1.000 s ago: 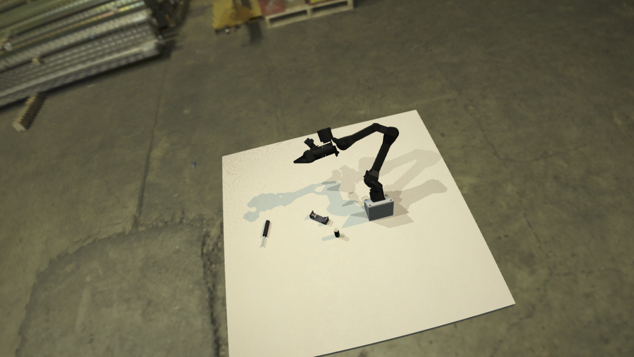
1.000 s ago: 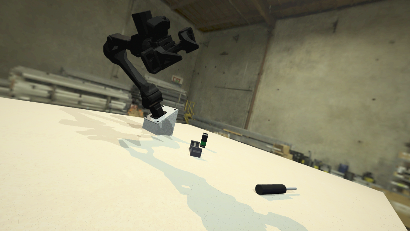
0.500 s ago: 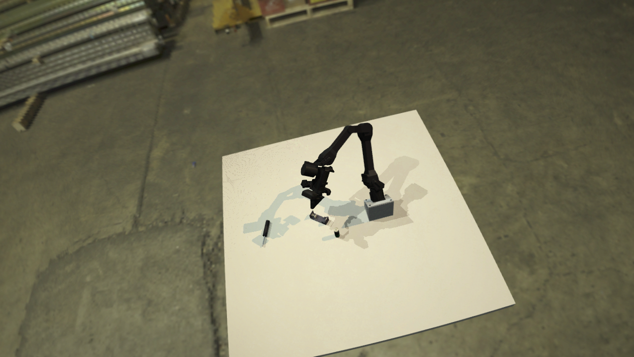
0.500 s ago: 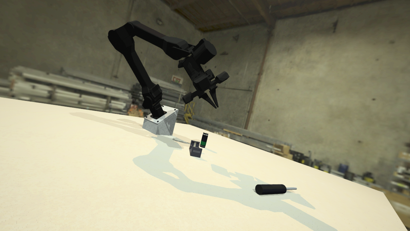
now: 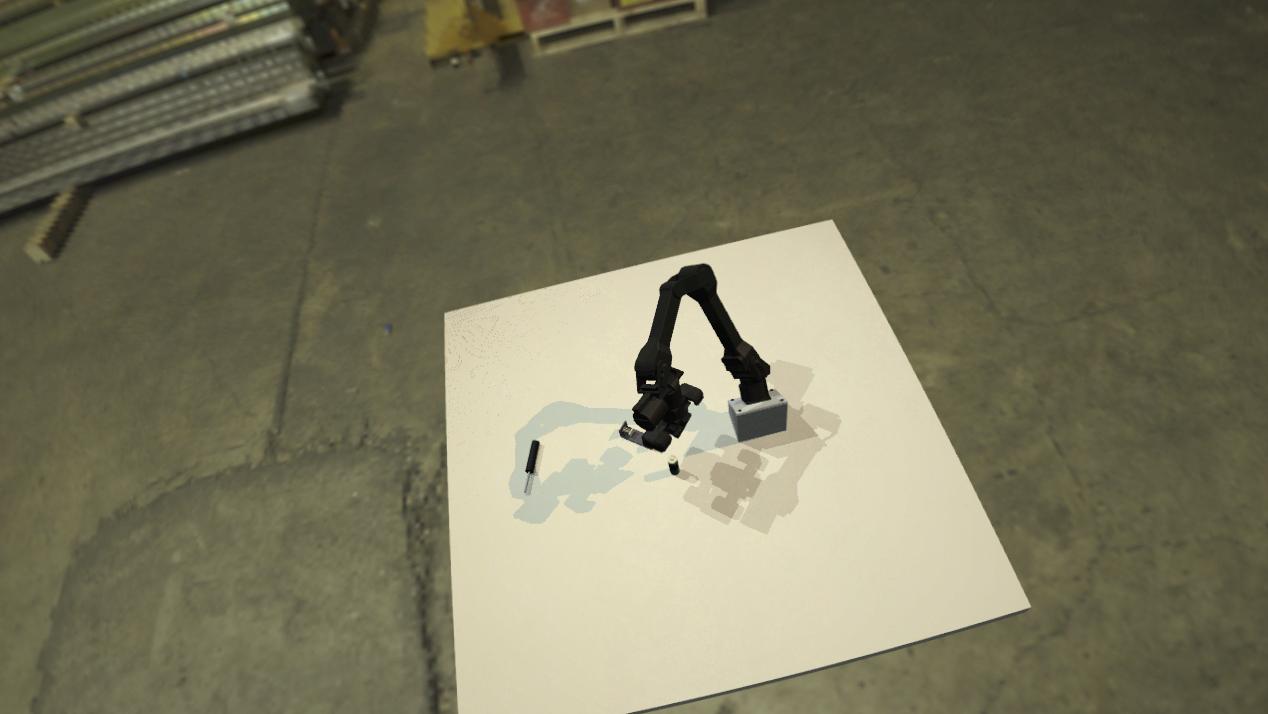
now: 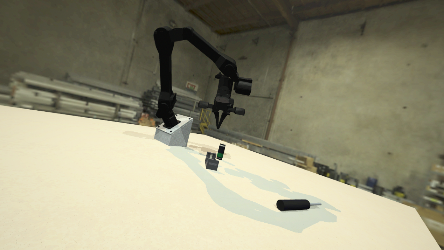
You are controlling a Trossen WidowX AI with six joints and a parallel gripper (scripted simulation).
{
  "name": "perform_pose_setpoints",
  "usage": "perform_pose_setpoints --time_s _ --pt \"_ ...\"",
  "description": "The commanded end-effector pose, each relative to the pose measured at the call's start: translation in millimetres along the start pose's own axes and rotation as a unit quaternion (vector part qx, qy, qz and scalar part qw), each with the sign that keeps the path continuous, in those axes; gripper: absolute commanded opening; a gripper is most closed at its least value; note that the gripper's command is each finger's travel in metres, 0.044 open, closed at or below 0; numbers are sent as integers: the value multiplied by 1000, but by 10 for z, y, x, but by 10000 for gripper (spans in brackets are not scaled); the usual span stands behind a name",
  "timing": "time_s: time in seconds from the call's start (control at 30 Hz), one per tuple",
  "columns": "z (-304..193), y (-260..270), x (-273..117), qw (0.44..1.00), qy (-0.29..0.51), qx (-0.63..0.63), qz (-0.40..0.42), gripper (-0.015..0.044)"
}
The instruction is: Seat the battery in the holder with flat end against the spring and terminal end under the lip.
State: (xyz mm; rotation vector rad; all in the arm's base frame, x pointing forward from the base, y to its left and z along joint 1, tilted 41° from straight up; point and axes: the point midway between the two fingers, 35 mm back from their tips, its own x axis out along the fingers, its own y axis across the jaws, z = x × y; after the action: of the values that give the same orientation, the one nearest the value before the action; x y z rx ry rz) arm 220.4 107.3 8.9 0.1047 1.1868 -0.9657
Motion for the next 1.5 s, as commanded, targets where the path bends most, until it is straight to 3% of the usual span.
perform_pose_setpoints --time_s 0.0,0.2,0.5,1.47 --pt "-40 -43 -11 999 -29 9 -35 0" --pt "-35 -38 49 999 -29 9 -35 0" --pt "12 -101 775 999 -31 9 -36 0" --pt "33 278 797 999 -31 10 -35 0"
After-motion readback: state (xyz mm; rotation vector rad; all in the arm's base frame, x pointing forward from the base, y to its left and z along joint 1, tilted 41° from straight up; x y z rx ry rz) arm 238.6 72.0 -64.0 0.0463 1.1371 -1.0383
